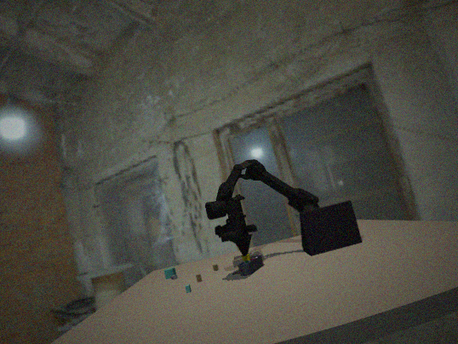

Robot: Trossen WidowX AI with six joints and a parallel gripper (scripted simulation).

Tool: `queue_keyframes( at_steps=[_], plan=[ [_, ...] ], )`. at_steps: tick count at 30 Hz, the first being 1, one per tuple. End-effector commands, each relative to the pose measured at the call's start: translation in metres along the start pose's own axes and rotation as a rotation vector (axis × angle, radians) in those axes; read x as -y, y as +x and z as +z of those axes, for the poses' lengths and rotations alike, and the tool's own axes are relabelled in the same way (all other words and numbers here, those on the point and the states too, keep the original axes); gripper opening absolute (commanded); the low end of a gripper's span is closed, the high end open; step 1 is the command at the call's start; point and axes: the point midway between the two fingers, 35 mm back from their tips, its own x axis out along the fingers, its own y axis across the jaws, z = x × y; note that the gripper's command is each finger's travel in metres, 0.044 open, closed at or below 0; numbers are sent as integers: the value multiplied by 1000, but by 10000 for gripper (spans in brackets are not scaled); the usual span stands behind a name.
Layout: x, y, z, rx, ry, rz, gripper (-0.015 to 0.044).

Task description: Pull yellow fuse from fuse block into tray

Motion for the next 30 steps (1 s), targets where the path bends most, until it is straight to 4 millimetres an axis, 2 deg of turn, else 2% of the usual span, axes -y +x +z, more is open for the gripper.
queue_keyframes(
  at_steps=[1,18,30],
  plan=[
    [-1,-3,0,0,3,4,0],
    [-1,-12,0,0,3,3,0],
    [-1,-31,0,0,2,4,0]
  ],
)
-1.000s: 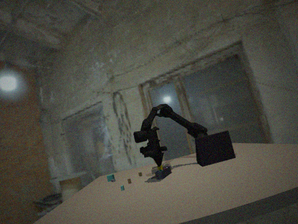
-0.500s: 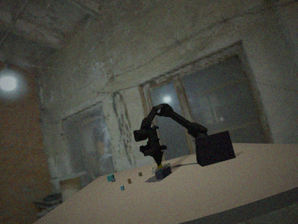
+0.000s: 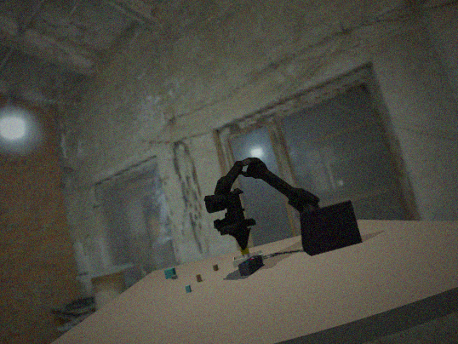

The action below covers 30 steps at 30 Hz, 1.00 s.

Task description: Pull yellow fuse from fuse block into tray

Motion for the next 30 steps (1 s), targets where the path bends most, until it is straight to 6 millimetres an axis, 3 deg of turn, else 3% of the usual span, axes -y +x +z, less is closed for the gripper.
queue_keyframes(
  at_steps=[1,8,19,30],
  plan=[
    [-1,-8,1,1,5,7,0],
    [6,-10,8,-1,4,11,0],
    [67,-12,55,-6,0,29,0],
    [139,-11,86,-1,1,22,0]
  ],
)
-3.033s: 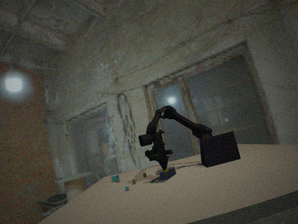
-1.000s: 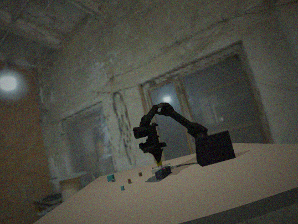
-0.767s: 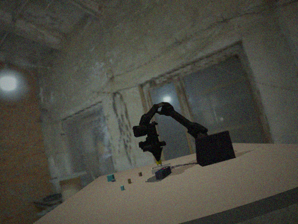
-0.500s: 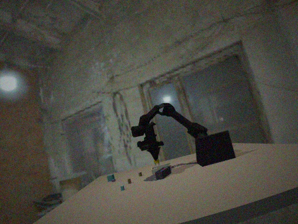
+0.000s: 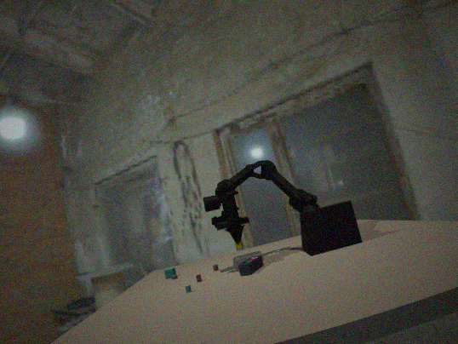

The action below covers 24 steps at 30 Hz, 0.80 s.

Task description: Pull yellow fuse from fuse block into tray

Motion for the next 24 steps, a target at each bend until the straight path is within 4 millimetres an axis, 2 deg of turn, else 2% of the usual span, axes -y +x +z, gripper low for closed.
queue_keyframes(
  at_steps=[1,10,15,24],
  plan=[
    [28,0,8,3,-7,-11,0],
    [88,-1,18,9,-4,-36,0],
    [89,0,18,9,-4,-36,0],
    [89,14,19,9,-4,-36,0]
  ],
)
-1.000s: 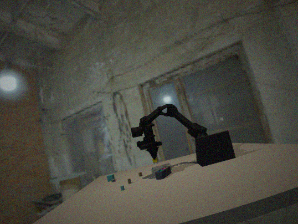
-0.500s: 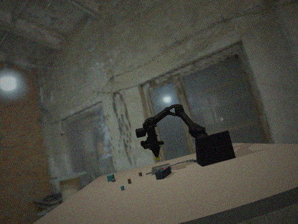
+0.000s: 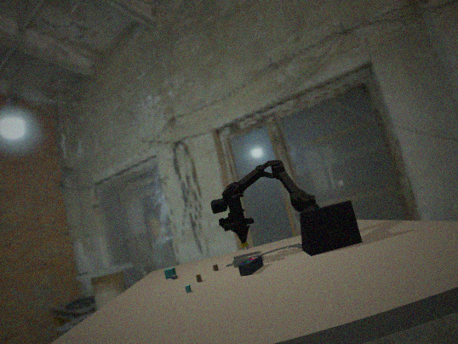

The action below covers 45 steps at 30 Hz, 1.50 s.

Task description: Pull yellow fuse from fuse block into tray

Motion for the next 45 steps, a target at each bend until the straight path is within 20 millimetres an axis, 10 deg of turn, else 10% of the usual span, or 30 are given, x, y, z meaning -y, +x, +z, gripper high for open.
queue_keyframes(
  at_steps=[1,17,30,34,45],
  plan=[
    [0,7,-1,0,-6,-2,0],
    [1,30,-1,1,-6,-5,0],
    [1,24,0,1,-1,-5,330],
    [0,-10,-1,0,-6,-3,330],
    [0,-8,-2,-4,-11,-1,330]
  ],
)
